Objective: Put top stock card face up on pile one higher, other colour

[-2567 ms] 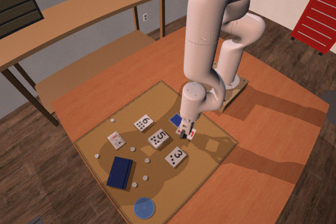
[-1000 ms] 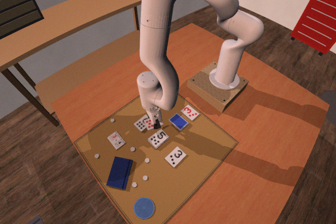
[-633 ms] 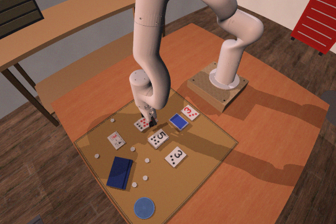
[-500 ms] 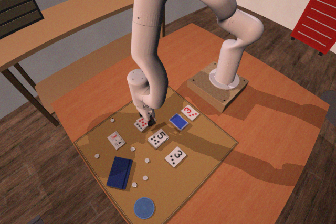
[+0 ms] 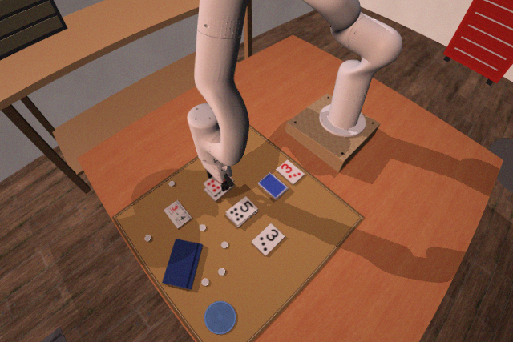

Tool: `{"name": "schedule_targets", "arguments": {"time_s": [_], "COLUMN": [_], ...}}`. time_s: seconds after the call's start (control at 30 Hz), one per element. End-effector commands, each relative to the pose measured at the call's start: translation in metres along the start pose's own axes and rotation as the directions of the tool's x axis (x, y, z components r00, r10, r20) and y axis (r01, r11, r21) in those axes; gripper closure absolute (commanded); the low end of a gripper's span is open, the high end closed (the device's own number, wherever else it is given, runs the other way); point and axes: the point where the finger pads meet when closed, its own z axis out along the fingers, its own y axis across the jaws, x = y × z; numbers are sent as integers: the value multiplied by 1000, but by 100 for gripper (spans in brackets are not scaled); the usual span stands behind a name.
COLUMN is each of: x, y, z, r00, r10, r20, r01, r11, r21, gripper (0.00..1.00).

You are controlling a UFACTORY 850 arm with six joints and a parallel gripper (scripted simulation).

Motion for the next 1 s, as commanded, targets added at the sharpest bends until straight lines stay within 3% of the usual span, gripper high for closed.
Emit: {"name": "schedule_targets", "arguments": {"time_s": [0.0, 0.97], "x": [2, 2], "y": [2, 3], "z": [-1, 6], "r00": [1000, 1000], "r10": [-12, -14], "r20": [-2, -2], "r01": [12, 14], "r11": [1000, 1000], "r21": [0, 0], "gripper": [39, 39]}}
